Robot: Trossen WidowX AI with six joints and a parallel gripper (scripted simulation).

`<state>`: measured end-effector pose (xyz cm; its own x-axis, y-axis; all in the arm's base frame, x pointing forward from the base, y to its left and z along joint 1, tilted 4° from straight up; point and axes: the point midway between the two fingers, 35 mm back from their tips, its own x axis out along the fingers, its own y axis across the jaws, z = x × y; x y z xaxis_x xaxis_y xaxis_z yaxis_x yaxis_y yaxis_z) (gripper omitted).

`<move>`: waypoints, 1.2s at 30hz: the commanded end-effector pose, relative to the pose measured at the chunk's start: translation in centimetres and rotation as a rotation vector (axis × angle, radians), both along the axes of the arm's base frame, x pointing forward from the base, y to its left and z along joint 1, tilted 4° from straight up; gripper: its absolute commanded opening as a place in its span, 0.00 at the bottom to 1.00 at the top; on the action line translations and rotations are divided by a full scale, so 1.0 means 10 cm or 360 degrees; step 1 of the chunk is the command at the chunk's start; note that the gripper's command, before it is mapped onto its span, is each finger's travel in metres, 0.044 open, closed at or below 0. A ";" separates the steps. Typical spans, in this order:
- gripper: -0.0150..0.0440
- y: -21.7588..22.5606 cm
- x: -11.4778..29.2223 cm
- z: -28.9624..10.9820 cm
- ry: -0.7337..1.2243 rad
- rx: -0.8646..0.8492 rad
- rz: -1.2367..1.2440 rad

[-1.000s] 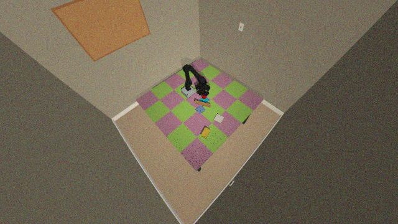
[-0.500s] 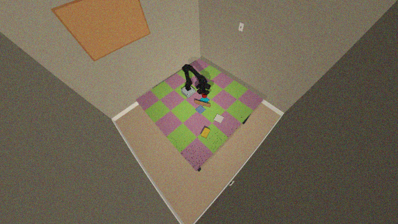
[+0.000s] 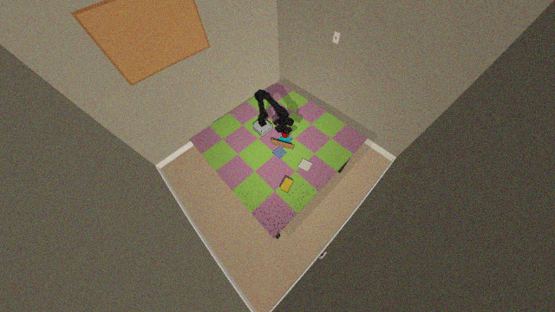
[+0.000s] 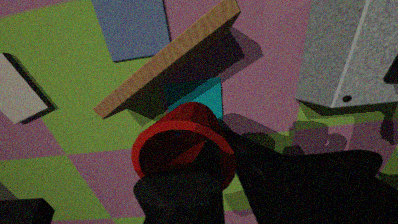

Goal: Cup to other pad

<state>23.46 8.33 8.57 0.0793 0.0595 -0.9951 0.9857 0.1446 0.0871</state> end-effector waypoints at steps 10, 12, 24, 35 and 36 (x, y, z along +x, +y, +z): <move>0.25 0.01 0.00 -0.20 0.0013 -0.0011 -0.0010; 0.25 0.01 0.00 -0.23 0.0013 -0.0011 -0.0010; 0.25 0.02 0.01 -0.41 0.0014 -0.0011 -0.0010; 0.25 0.02 0.00 -0.56 0.0014 -0.0011 -0.0010; 0.25 0.02 0.00 -0.56 0.0014 -0.0011 -0.0010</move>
